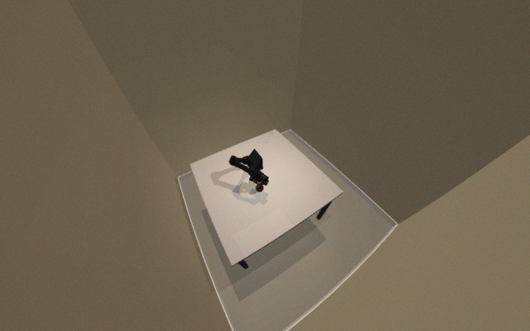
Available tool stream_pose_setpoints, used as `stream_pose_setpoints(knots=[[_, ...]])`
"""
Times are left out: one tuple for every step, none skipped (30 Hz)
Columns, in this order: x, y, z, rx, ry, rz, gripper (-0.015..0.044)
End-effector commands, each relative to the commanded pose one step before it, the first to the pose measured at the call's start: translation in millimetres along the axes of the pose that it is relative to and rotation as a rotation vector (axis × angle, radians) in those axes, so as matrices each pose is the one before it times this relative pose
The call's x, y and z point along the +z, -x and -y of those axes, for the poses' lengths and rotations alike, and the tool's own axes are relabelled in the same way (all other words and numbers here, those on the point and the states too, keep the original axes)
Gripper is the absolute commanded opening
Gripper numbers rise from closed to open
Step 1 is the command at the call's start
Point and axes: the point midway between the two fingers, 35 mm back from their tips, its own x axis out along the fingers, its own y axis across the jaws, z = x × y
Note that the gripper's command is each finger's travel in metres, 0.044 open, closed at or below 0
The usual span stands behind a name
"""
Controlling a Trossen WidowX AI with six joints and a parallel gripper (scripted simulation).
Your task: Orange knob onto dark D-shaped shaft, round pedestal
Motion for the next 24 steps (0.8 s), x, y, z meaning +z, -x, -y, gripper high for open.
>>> stream_pose_setpoints(knots=[[0.88,1.03,0.36,-0.00448,0.0049,-0.00525,0.0000],[-0.01,-0.84,0.02,0.00002,0.0000,-0.00004,0.0000],[0.16,-0.01,0.06,-0.00001,0.0000,0.00001,0.0000],[0.00,0.00,0.00,0.00000,0.0000,0.00000,0.0000],[0.00,0.00,0.00,0.00000,0.0000,0.00000,0.0000],[0.05,-0.66,0.07,0.00001,0.0000,-0.00003,0.0000],[0.00,0.00,0.00,0.00000,0.0000,0.00000,0.0000],[0.00,0.00,0.00,0.00000,0.0000,0.00000,0.0000],[0.00,0.00,0.00,0.00000,0.0000,0.00000,0.0000],[0.00,0.00,0.00,0.00000,0.0000,0.00000,0.0000],[0.07,0.90,0.22,-0.00003,0.0000,0.00004,0.0000],[0.00,0.90,0.23,-0.00003,0.0000,0.00004,0.0000],[-0.12,0.97,0.23,-0.00003,0.0000,0.00004,0.0000],[-0.26,0.58,0.10,-0.00002,0.0000,0.00001,0.0000],[-0.33,0.62,0.03,-0.00001,0.0000,0.00001,0.0000],[-0.34,0.57,0.12,-0.00002,0.0000,0.00001,0.0000],[-0.04,0.06,0.03,0.00000,0.0087,0.00000,0.0000],[-0.05,0.10,0.05,0.00000,0.0166,0.00000,0.0000],[-0.09,0.14,0.09,0.00000,0.0282,0.00000,0.0000],[-0.13,0.18,0.16,-0.00001,0.0322,0.00000,0.0000],[-0.18,0.23,0.25,-0.00001,0.0386,0.00000,0.0000],[-0.21,0.23,0.40,-0.00002,0.0436,0.00000,0.0000],[-0.15,0.08,0.44,-0.00002,0.0309,0.00000,0.0000],[-0.02,-0.13,0.33,-0.00001,0.0105,-0.00001,0.0000]])
